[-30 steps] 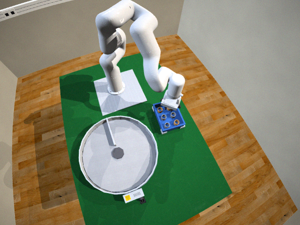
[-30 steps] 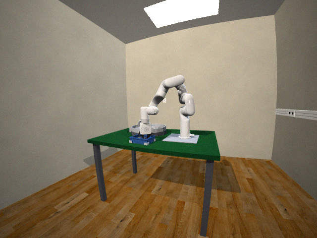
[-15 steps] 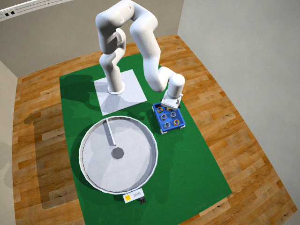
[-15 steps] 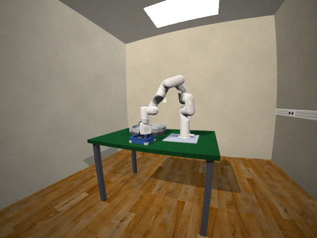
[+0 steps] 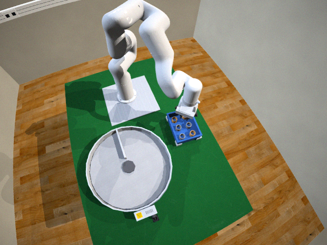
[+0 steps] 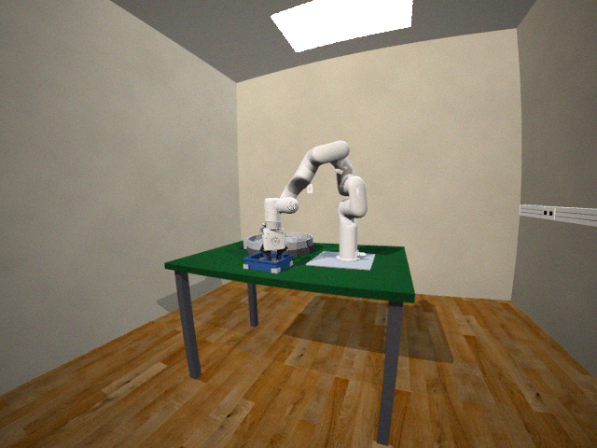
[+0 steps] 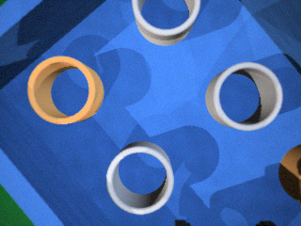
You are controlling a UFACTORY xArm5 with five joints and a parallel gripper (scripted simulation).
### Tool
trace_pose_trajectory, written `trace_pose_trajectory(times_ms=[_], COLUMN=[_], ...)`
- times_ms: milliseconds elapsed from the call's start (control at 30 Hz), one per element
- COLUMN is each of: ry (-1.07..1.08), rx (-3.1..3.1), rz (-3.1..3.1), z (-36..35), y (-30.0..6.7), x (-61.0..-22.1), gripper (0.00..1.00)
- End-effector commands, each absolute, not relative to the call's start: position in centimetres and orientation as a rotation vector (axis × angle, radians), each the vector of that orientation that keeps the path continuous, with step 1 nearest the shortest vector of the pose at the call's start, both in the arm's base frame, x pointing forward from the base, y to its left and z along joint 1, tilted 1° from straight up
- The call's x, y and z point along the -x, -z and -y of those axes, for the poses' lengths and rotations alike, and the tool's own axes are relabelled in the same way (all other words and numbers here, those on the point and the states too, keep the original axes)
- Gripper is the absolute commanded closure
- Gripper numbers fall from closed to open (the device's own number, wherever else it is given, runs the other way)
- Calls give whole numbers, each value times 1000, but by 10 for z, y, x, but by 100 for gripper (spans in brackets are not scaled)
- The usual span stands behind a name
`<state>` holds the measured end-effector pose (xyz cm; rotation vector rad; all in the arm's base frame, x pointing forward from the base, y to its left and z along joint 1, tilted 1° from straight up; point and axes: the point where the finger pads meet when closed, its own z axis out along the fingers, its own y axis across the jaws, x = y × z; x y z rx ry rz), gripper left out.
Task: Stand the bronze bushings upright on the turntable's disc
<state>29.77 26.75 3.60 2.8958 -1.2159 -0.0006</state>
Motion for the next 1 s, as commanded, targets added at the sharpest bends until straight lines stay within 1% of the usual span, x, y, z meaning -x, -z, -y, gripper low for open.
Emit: trace_pose_trajectory(times_ms=[0, 233, 300, 600, 767, 967], ry=[-2, -2, -2, -2, -2, -2], rx=[-2899, -2899, -2899, -2899, -2899, -2899], rz=[1217, 1217, 1217, 1217, 1217, 1217], z=[-269, -269, -269, -270, -270, -270], y=[-55, -88, -88, -123, -132, -134], x=[-299, -299, -299, -298, -298, -298], gripper=[100, 100, 100, 100, 100, 100])
